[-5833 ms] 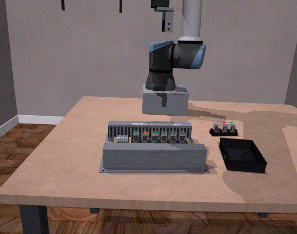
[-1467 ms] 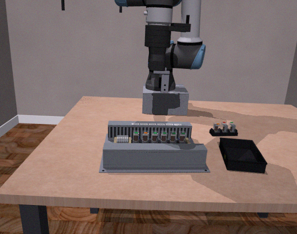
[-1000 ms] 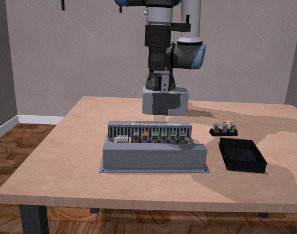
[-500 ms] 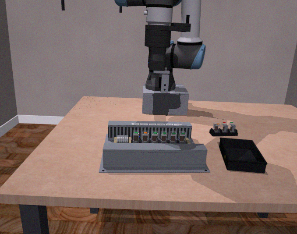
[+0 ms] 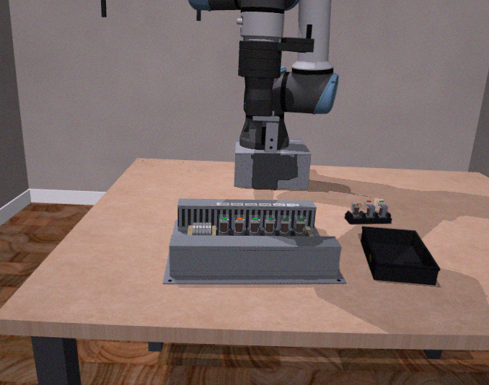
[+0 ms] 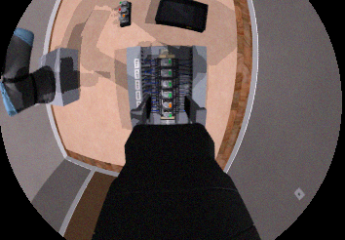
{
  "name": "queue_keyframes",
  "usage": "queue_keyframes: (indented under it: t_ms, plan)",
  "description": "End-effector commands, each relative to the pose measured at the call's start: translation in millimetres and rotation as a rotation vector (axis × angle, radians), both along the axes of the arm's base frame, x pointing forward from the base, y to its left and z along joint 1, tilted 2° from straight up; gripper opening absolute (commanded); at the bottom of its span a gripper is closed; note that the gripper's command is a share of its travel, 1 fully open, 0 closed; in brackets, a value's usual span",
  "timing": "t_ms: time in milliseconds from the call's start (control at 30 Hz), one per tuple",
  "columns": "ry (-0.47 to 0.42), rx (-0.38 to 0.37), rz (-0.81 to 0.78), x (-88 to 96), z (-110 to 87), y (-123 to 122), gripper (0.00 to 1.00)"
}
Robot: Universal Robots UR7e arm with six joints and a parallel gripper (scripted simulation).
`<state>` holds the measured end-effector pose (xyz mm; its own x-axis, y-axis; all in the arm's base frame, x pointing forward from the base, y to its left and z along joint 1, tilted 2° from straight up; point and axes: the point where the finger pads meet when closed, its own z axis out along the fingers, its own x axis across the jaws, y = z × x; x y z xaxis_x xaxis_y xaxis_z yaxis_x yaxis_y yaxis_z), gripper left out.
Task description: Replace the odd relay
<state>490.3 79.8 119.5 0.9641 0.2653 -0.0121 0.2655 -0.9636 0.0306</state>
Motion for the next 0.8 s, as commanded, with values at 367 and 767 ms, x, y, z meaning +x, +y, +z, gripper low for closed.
queue_keyframes:
  t_ms: [367, 767]
  plan:
    - [-0.002, 0.0, 0.0, 7.3, -52.5, -27.2, 1.0]
    - [-0.002, 0.0, 0.0, 13.9, -104.0, -53.7, 1.0]
